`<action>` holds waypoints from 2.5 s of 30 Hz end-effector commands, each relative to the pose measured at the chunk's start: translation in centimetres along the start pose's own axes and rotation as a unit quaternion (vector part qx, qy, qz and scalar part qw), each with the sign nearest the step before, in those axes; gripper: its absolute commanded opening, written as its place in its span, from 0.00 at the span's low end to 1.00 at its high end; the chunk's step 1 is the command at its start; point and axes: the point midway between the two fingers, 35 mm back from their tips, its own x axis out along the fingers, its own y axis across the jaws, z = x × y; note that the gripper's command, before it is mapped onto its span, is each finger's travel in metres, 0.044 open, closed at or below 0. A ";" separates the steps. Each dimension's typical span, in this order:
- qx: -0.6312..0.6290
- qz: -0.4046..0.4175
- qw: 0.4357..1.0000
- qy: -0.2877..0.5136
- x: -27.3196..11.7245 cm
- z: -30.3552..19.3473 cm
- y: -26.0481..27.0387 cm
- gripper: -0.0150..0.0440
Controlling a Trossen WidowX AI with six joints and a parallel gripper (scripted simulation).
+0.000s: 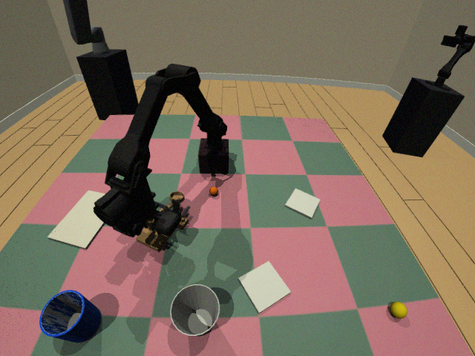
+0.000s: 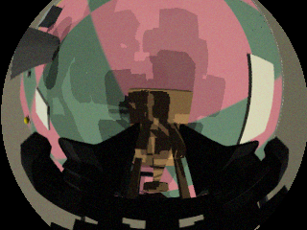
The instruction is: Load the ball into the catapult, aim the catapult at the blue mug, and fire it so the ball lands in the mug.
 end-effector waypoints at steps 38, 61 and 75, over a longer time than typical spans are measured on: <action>0.000 0.001 1.000 0.000 -4.9 -0.2 0.0 1.00; 0.000 0.001 1.000 0.000 -1.7 -0.1 0.0 1.00; 0.000 0.001 1.000 0.000 0.4 -0.2 0.0 1.00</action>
